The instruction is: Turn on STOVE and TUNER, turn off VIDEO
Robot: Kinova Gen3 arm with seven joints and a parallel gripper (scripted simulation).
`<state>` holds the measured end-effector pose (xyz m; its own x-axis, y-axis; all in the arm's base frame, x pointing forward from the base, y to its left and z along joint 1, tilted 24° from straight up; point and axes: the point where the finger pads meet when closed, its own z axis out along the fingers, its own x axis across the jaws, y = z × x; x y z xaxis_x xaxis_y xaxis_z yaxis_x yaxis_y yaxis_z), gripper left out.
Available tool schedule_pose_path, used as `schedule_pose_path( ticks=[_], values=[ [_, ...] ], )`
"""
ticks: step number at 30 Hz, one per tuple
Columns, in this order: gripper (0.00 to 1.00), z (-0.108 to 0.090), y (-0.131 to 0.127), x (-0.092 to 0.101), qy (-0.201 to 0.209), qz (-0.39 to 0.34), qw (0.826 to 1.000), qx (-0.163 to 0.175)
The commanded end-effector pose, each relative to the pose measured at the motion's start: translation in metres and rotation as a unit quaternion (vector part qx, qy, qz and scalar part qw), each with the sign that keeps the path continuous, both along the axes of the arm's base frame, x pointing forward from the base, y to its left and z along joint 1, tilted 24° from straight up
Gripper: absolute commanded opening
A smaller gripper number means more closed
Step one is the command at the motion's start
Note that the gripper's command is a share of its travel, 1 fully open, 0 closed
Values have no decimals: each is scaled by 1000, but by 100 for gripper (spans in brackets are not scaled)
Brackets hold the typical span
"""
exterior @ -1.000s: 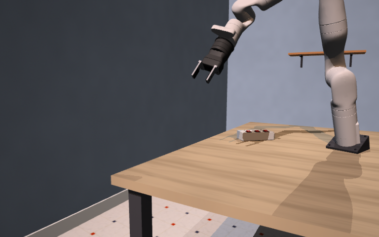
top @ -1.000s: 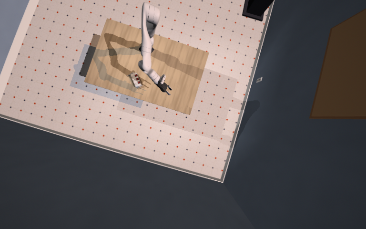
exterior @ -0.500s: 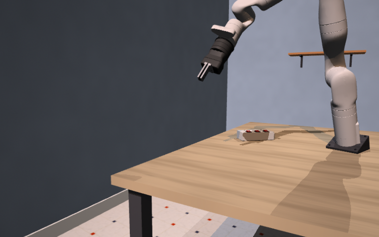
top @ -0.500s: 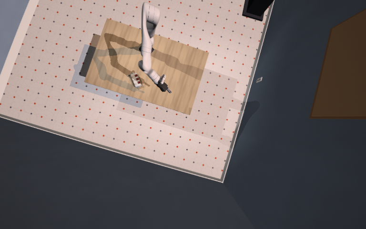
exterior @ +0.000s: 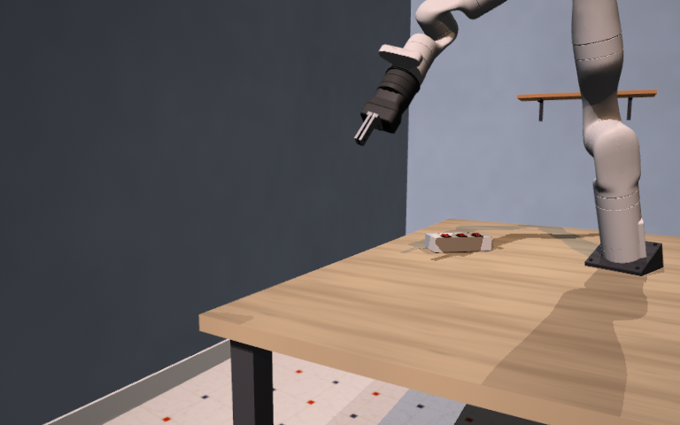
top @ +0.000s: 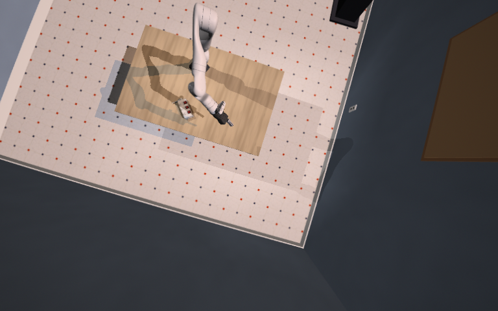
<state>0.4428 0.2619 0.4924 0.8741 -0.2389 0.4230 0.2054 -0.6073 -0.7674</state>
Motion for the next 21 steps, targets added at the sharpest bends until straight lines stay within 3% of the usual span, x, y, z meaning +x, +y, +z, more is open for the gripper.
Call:
schedule_pose_path(
  ticks=[1,12,21],
  values=[
    [0,1,0,0,-1,0,1000,0],
    [0,-2,-2,1,7,-5,1000,2],
    [0,-19,-15,7,54,-30,998,10]
  ],
)
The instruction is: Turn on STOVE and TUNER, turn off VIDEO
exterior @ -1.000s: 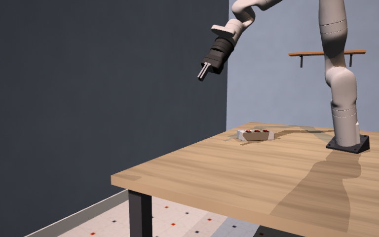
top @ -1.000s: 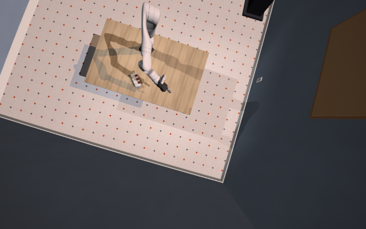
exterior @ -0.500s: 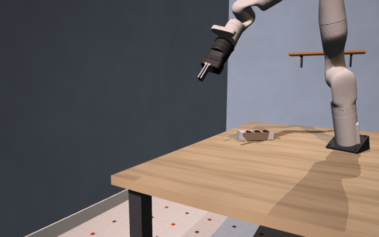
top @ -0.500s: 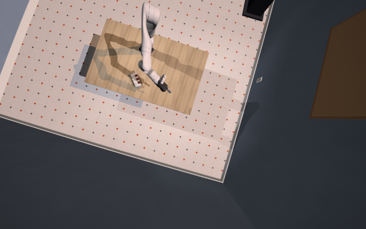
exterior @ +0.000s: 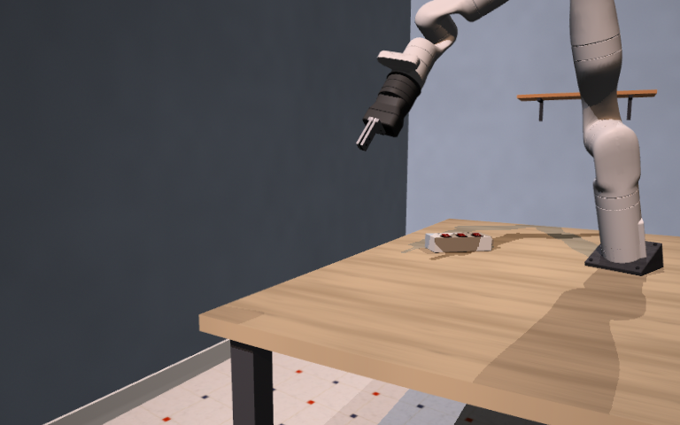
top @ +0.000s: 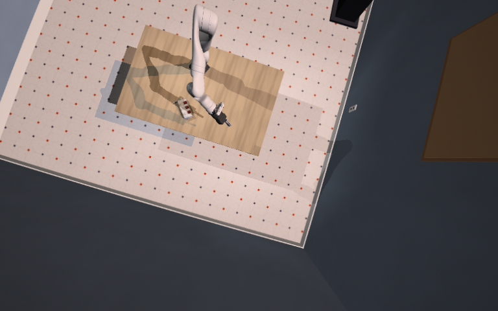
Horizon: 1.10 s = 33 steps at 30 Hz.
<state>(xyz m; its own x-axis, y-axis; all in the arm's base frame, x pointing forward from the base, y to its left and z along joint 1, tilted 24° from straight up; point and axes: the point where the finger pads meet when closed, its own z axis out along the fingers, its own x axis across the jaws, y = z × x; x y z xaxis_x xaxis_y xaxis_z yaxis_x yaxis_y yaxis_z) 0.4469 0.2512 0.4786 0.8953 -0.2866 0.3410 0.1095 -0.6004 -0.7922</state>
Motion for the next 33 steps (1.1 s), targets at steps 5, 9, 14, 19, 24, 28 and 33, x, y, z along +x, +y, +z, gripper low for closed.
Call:
schedule_pose_path(
  ticks=[5,9,14,19,24,28,33],
  values=[
    [0,-16,-12,6,38,-22,999,6],
    [0,-33,-25,11,85,-49,995,14],
    [0,-60,-46,16,157,-93,983,27],
    [0,-91,-72,18,240,-147,959,44],
    [0,-112,-89,18,294,-183,936,54],
    [0,-141,-114,14,368,-235,897,69],
    [0,-177,-145,5,457,-303,832,88]
  ],
)
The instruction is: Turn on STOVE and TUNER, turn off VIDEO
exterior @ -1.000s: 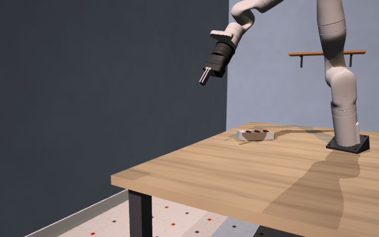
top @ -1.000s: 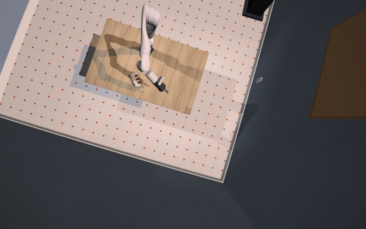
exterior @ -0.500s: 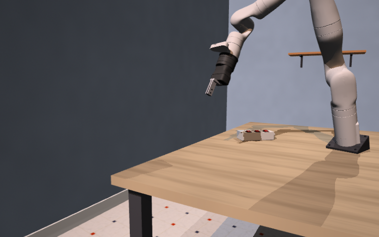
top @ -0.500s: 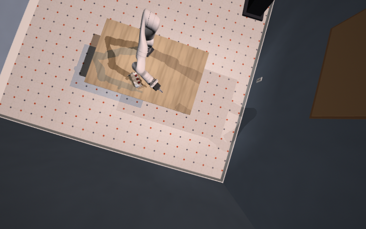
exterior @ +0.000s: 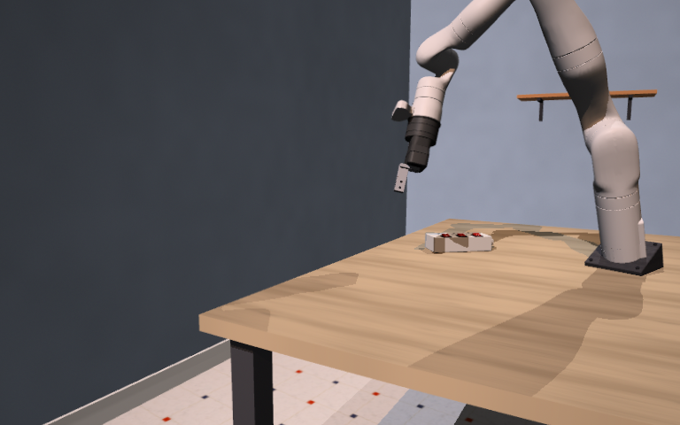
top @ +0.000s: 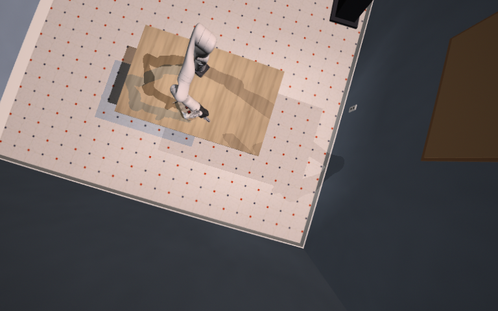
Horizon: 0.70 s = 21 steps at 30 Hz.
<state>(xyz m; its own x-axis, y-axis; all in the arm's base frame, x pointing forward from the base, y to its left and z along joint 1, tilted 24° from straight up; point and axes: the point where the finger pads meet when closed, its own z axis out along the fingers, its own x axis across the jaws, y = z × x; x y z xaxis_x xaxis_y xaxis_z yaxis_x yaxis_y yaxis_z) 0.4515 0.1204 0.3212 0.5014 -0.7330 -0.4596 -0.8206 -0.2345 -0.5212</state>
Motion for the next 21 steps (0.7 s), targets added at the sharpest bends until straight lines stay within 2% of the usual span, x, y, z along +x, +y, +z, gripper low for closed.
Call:
schedule_pose_path(
  ticks=[1,4,6,8,12,17,21],
  values=[
    [0,-26,-20,-3,57,-40,998,6],
    [0,-47,-38,-12,120,-88,989,15],
    [0,-47,-38,-12,120,-88,989,15],
    [0,-60,-50,-19,161,-119,980,22],
    [0,-83,-71,-35,238,-181,954,32],
    [0,-108,-94,-57,323,-250,912,43],
    [0,-108,-94,-57,323,-250,912,43]
  ],
)
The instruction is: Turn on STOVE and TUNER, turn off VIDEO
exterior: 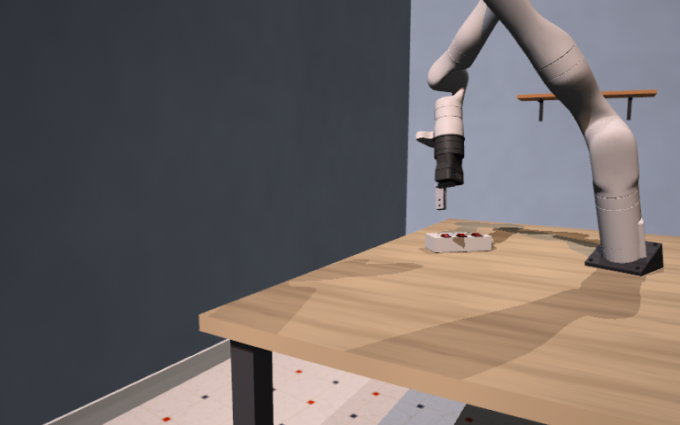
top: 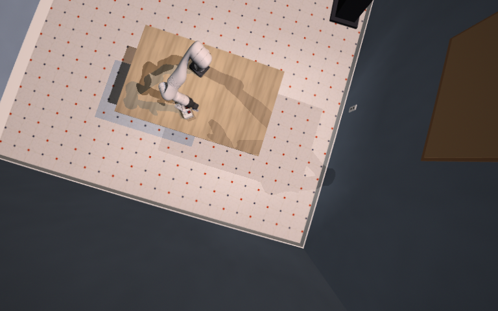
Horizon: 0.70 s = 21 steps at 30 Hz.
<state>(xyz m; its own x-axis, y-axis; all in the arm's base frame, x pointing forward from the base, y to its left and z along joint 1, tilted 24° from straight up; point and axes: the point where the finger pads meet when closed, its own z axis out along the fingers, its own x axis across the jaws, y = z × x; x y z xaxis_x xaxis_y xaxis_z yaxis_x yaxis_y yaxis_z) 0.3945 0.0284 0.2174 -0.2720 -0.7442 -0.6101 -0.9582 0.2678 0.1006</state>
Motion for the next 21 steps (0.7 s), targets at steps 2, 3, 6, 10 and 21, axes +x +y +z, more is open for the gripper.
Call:
schedule_pose_path(
  ticks=[2,3,6,10,21],
  values=[
    [0,-4,-2,0,5,-3,1000,0],
    [0,-4,-2,0,5,-3,1000,0],
    [0,-4,-2,0,5,-3,1000,0],
    [0,-8,-6,-5,22,-16,1000,2],
    [0,-16,-13,-13,55,-43,998,5]
  ],
)
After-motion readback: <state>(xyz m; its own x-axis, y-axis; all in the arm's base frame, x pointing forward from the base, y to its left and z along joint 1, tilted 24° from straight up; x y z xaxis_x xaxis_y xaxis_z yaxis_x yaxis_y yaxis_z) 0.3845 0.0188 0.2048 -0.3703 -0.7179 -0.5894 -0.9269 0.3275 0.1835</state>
